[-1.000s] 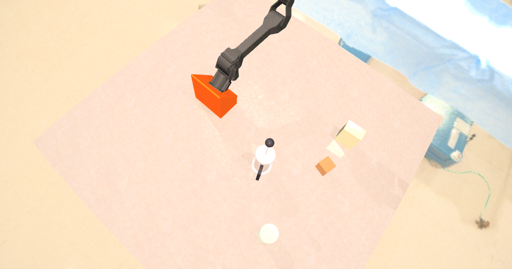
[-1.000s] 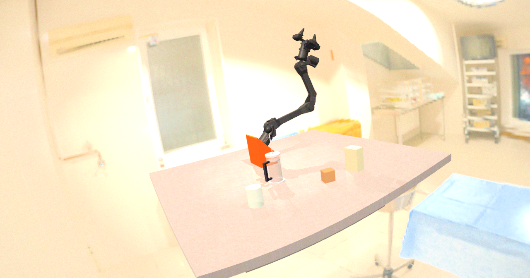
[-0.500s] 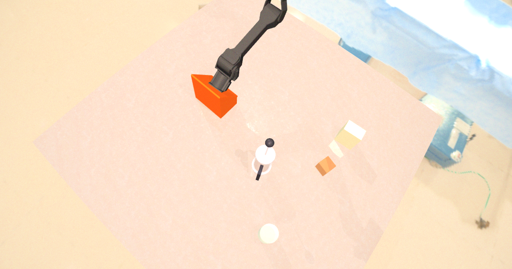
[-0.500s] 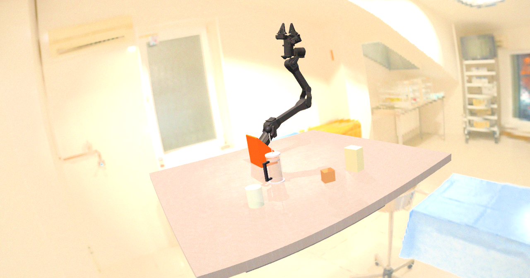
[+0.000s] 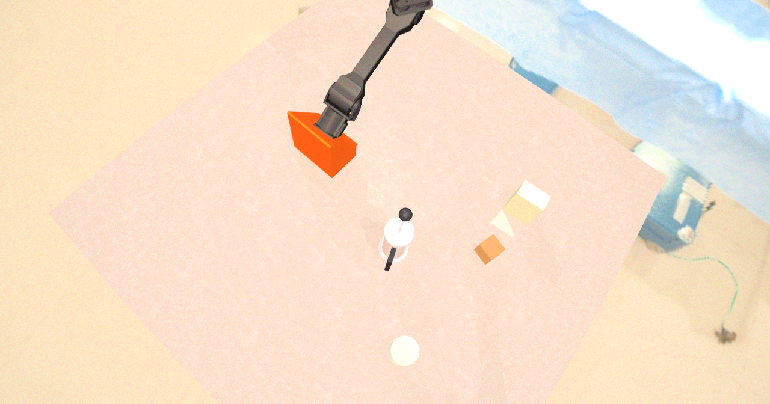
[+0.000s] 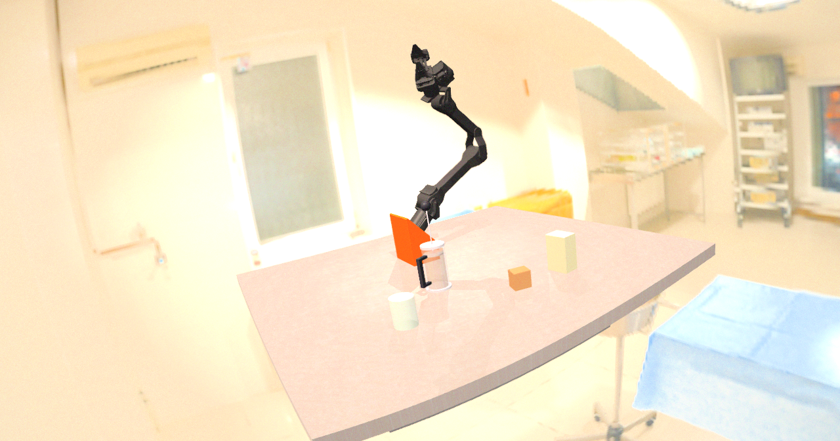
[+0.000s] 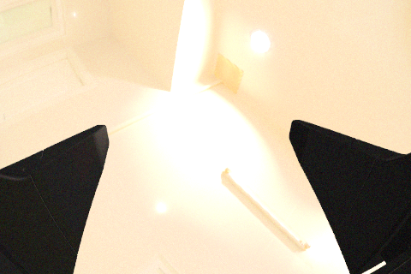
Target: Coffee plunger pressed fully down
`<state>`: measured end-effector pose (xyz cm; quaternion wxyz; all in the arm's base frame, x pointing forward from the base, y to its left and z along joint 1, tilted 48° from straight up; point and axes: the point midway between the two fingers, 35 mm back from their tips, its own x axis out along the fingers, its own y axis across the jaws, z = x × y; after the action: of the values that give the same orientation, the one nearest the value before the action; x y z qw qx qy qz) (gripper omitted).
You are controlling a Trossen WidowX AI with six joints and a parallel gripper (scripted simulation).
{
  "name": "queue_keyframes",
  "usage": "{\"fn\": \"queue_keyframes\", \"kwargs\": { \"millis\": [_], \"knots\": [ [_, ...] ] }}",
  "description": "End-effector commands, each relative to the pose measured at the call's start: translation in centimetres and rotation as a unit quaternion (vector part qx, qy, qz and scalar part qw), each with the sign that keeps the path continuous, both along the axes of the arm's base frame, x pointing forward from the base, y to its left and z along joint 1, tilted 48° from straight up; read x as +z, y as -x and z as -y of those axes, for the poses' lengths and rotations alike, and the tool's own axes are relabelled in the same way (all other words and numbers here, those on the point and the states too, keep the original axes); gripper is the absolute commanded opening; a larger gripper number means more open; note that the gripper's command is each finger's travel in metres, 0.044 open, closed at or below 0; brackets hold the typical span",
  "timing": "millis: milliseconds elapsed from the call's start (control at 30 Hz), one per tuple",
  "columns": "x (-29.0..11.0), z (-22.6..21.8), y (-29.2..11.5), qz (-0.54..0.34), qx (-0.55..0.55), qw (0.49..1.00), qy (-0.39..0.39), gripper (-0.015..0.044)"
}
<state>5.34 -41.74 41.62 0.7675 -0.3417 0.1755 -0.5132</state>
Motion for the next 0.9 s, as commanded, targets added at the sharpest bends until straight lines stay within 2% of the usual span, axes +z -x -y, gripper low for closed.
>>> {"fn": "queue_keyframes", "kwargs": {
  "millis": [0,167,300,433,600,667,867],
  "knots": [
    [-6.5,0.5,-3.5,0.048,0.070,0.988,-0.126,0.0440],
    [-14.0,-0.8,-7.6,0.103,0.141,0.943,-0.285,0.0440],
    [-19.7,-3.2,-10.7,0.144,0.183,0.879,-0.415,0.0440],
    [-24.9,-6.9,-13.4,0.184,0.209,0.788,-0.549,0.0440],
    [-30.0,-12.6,-15.9,0.223,0.211,0.644,-0.701,0.0440],
    [-31.2,-14.0,-16.3,0.230,0.206,0.604,-0.735,0.0440],
    [-32.9,-15.6,-16.7,0.231,0.202,0.599,-0.740,0.0440]
  ]
}}
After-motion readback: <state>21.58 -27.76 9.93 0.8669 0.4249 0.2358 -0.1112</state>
